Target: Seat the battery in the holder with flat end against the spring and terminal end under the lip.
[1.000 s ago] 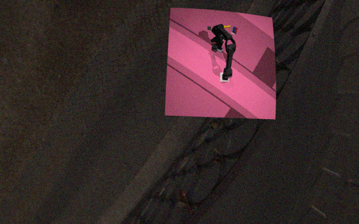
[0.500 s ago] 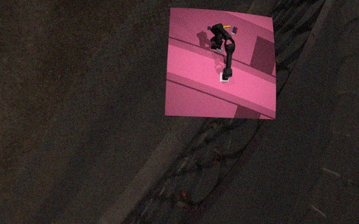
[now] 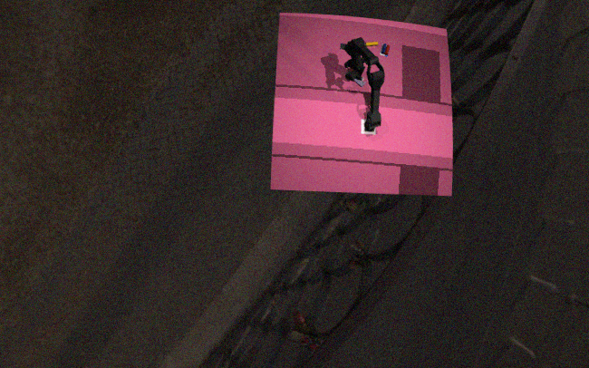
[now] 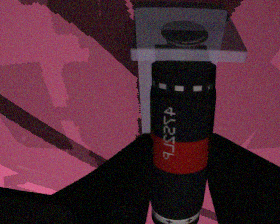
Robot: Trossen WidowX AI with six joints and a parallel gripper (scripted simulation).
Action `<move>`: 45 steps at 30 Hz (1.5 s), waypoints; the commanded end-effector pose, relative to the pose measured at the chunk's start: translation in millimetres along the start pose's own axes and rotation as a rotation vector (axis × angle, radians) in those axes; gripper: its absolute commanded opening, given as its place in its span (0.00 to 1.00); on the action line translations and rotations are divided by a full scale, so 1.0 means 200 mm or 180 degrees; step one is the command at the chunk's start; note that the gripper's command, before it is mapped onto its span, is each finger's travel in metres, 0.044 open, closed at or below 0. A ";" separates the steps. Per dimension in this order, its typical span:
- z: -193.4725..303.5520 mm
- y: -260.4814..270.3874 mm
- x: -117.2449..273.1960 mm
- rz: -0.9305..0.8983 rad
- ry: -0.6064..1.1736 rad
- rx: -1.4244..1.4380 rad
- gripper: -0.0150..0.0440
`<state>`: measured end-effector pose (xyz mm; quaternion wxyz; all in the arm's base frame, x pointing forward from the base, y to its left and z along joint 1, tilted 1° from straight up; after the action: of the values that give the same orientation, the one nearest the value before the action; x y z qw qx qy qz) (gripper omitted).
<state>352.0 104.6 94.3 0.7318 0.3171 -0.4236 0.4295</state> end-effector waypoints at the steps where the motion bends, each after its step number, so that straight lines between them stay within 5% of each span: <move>1: -0.02 -0.01 -0.01 -0.0008 -0.0008 -0.0005 0.38; 45: 0.03 0.00 -0.07 0.0104 -0.0695 -0.0043 0.38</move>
<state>346.1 92.7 86.2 0.6860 0.3434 -0.4981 0.4043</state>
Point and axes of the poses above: the point midway between the two fingers, 35 mm back from their tips, its own x axis back along the fingers, its own y axis across the jaws, z = x × y, the point moved 3 cm from there along x, back along the fingers, and after that the axes turned 15 degrees about x, right-handed, at the moved point
